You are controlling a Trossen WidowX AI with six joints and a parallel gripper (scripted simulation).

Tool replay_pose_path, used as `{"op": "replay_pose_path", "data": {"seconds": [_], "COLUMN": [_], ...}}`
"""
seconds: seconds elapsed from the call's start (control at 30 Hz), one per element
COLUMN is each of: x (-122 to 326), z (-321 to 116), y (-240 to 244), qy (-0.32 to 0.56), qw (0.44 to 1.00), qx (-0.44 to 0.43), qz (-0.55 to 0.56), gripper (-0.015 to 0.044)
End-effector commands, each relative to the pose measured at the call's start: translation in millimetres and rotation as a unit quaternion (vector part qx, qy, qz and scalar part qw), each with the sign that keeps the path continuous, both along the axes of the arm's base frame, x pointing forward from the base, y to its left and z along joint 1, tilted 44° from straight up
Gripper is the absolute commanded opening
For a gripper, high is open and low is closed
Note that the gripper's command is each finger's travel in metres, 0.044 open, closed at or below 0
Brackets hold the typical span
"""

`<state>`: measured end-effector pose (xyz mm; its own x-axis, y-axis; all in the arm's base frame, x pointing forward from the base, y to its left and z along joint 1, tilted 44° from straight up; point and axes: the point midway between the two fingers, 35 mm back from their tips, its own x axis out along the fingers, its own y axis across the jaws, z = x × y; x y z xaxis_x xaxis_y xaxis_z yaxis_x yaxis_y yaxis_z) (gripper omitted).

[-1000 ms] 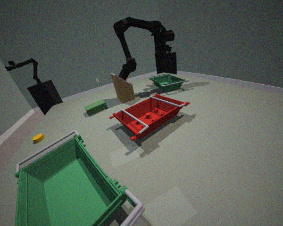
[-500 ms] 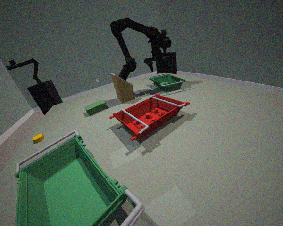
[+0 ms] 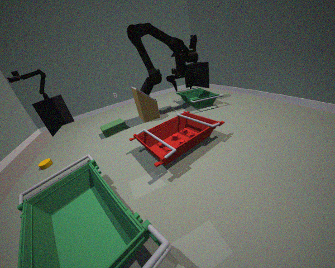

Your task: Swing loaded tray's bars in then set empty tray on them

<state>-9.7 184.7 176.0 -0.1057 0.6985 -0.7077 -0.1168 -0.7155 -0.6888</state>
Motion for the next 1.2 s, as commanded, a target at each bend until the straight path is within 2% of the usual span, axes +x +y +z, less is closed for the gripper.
{"op": "replay_pose_path", "data": {"seconds": [0.0,1.03,1.17], "x": [0,-8,-8], "z": [-1,-61,-61], "y": [0,60,60], "qy": [-0.011,-0.005,-0.005], "qw": [1.0,1.0,1.0], "qx": [0.005,0.004,0.004], "qz": [0.007,0.006,0.006], "gripper": [0.044,0.044,0.0381]}}
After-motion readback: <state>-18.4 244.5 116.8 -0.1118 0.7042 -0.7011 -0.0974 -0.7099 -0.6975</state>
